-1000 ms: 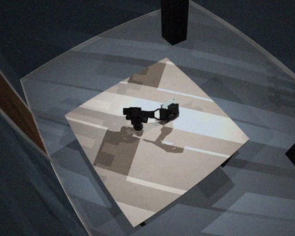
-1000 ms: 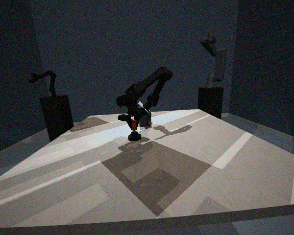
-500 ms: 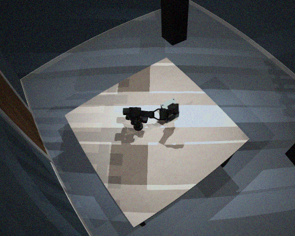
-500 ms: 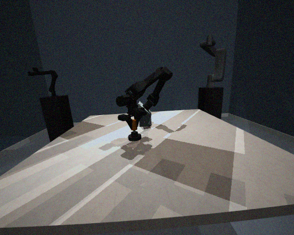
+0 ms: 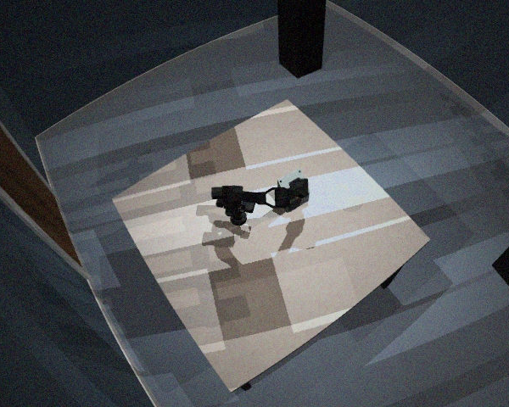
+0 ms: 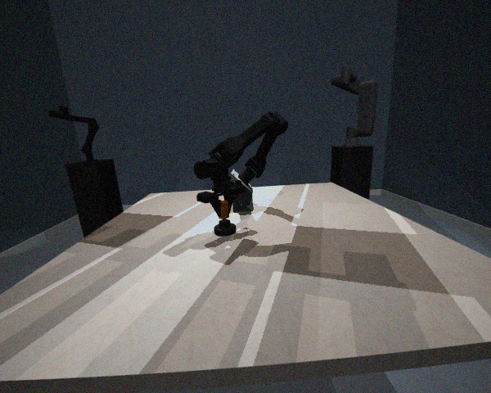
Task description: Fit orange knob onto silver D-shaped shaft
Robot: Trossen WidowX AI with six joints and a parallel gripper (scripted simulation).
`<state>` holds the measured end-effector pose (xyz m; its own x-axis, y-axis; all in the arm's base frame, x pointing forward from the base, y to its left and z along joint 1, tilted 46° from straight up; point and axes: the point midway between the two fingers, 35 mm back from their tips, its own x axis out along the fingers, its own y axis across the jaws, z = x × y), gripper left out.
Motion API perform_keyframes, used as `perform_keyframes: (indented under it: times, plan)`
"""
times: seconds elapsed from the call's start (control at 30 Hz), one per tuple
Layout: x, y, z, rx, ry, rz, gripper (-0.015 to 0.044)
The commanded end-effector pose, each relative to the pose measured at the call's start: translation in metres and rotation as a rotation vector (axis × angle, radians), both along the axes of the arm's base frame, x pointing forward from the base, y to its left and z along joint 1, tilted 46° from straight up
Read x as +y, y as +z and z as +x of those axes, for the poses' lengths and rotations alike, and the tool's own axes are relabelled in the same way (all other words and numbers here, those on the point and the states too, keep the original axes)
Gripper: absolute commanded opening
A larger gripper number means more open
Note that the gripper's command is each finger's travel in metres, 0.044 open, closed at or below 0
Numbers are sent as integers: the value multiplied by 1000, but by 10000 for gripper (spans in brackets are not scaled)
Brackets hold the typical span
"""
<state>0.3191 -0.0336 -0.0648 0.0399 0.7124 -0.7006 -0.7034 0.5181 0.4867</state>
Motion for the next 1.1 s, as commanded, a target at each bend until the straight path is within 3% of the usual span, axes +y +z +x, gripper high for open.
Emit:
perform_keyframes:
  times: [0.0, 1.07]
  plan:
    - [0, -1, -1, 0, -2, -1, 0]
    - [-2, 2, -1, 149, -149, 8, 0]
